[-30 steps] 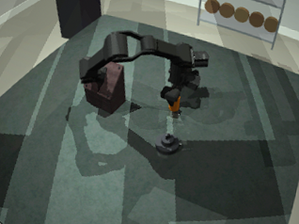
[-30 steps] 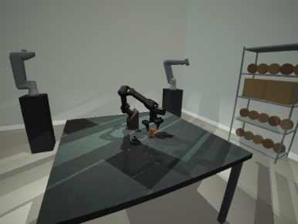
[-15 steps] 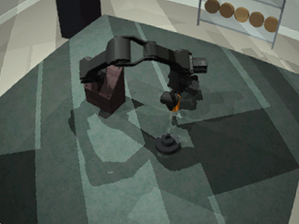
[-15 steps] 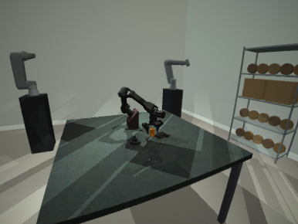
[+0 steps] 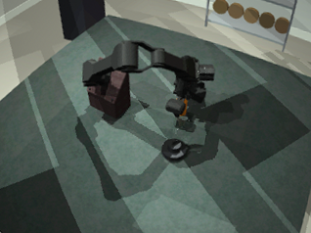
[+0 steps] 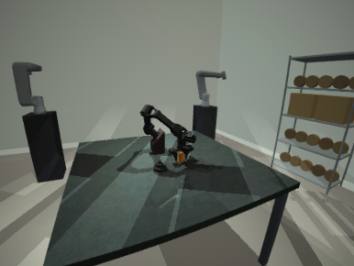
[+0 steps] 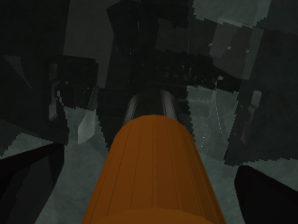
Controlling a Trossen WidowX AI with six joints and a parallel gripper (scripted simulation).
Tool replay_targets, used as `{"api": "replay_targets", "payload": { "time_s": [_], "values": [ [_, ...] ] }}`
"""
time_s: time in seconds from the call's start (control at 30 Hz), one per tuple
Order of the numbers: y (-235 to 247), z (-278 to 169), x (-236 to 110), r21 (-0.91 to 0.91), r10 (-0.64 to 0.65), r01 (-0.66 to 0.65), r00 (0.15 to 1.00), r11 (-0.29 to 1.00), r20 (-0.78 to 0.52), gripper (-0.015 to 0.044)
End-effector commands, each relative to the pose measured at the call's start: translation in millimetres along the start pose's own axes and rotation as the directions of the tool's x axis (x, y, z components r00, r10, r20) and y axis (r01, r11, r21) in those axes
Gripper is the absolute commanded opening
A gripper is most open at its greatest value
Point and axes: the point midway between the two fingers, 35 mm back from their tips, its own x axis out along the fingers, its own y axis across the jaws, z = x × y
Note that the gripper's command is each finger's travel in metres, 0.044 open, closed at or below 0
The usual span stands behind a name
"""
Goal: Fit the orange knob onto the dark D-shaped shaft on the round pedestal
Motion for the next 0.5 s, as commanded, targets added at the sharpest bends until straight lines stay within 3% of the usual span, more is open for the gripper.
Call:
{"api": "replay_targets", "payload": {
  "time_s": [0.0,0.13,0.37,0.47],
  "values": [
    [-0.6,0.3,0.6,-0.006,-0.005,0.005,1.0,1.0,0.004,0.0309],
    [-0.6,0.3,0.6,-0.006,-0.005,0.005,1.0,1.0,0.004,0.0204],
    [-0.6,0.3,0.6,-0.006,-0.005,0.005,1.0,1.0,0.004,0.0157],
    [0.3,1.5,-4.1,-0.006,-0.003,0.004,1.0,1.0,0.004,0.0078]
  ]
}}
